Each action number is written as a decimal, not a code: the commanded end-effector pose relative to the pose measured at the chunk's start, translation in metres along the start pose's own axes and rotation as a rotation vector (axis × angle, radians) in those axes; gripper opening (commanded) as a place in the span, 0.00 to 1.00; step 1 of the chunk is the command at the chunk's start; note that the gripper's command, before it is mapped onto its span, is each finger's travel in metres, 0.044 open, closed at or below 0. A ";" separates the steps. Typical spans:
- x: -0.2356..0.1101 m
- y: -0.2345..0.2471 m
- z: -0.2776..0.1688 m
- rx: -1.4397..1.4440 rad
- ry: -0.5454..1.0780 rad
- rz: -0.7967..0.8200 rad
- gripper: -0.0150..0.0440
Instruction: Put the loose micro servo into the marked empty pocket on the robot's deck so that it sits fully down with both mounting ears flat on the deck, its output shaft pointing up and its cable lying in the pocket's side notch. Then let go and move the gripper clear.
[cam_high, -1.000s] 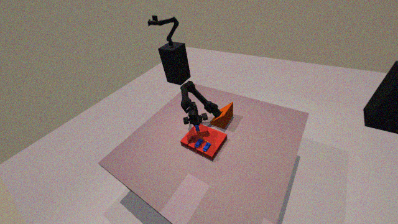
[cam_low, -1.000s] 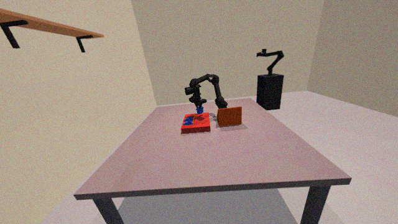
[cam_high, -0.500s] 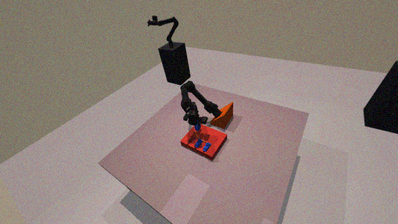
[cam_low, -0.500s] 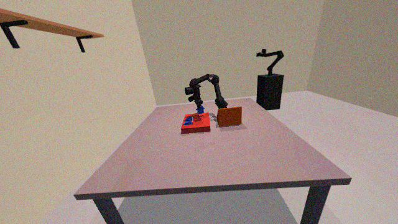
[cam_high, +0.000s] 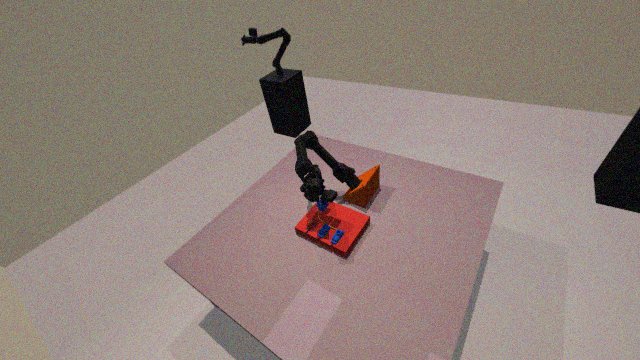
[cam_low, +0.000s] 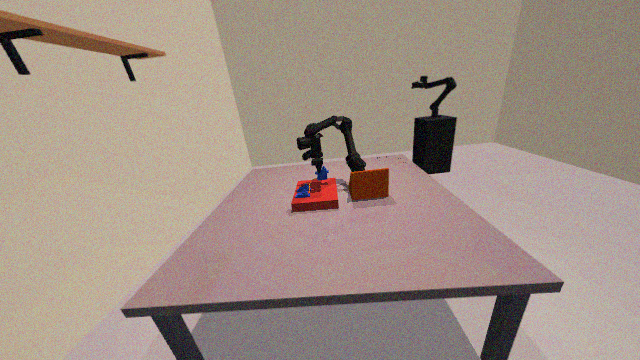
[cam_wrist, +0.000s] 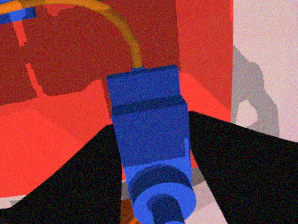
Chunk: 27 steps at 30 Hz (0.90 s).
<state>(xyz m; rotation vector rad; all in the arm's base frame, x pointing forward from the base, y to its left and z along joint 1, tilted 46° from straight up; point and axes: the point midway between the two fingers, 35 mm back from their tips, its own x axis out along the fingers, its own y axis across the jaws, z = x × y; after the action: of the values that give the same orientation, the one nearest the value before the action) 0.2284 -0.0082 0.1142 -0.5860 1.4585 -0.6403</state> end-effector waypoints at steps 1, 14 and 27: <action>-0.001 0.000 0.011 0.010 -0.005 -0.002 0.25; -0.002 -0.001 0.064 0.013 -0.008 -0.001 0.25; -0.002 -0.003 0.107 0.015 -0.010 -0.002 0.25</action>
<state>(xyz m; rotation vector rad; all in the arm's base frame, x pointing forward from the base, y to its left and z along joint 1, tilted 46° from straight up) 0.3268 -0.0113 0.1200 -0.5689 1.4420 -0.6535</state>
